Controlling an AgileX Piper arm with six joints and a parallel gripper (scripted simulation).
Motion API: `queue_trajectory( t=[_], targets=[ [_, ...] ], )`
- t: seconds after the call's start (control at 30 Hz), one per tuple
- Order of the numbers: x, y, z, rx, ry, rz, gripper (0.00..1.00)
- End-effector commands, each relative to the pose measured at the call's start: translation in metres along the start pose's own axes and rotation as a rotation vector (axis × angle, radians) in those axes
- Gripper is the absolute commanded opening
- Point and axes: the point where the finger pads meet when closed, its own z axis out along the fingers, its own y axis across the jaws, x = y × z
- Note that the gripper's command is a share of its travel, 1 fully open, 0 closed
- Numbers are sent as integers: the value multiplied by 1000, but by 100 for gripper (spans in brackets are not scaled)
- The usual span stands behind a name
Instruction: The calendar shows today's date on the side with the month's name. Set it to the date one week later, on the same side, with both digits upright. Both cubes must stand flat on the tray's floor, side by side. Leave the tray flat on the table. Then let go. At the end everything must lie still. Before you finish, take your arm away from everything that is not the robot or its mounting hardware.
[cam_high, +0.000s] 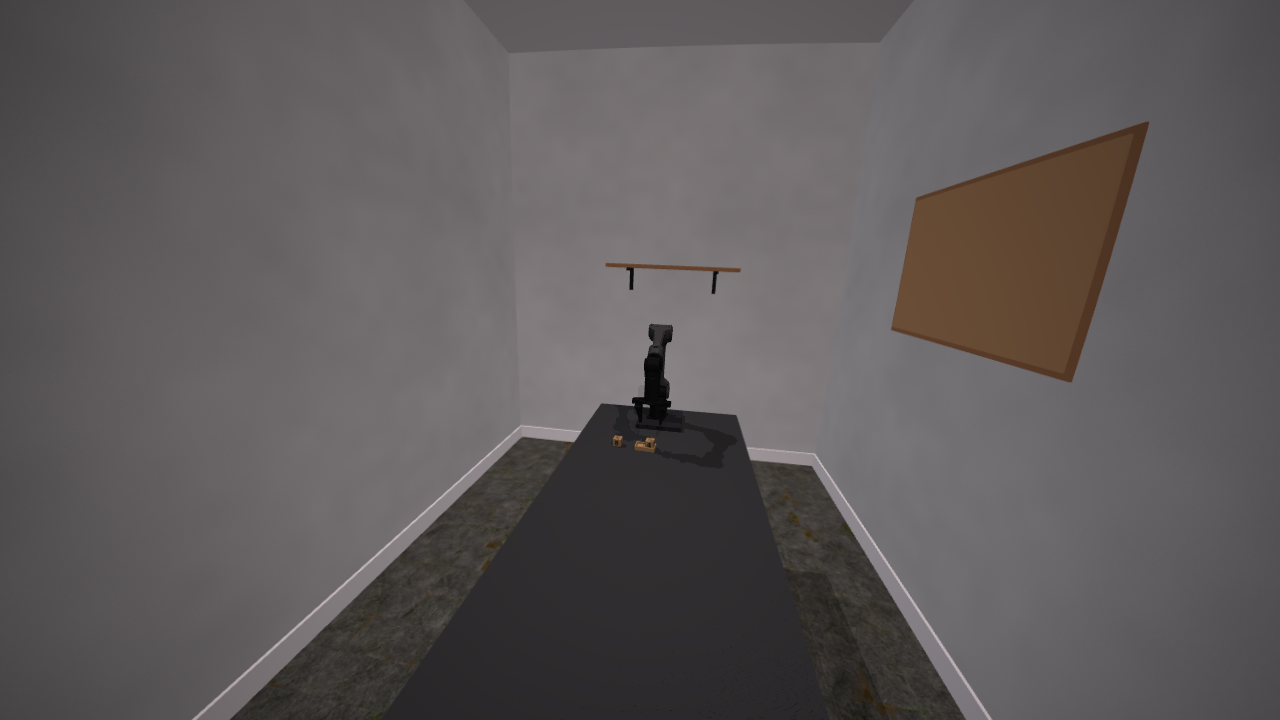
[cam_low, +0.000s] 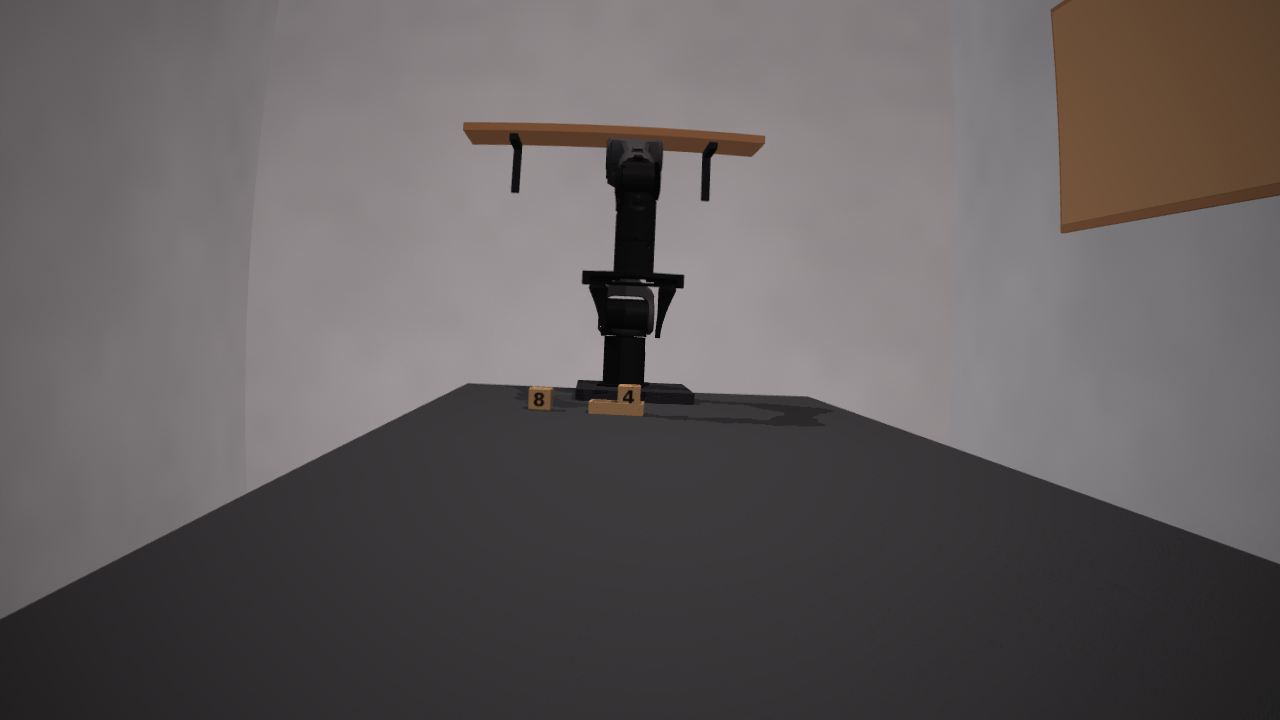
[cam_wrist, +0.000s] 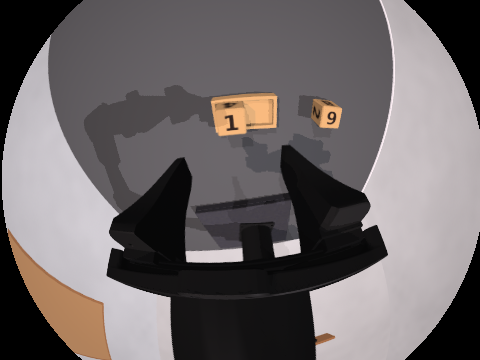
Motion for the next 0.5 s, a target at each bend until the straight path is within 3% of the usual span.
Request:
queue_trajectory(
  t=[0.0, 0.47],
  targets=[
    [-1, -3, 1, -1, 0, -35, 100],
    [-6, -43, 7, -1, -2, -544, 100]
  ],
)
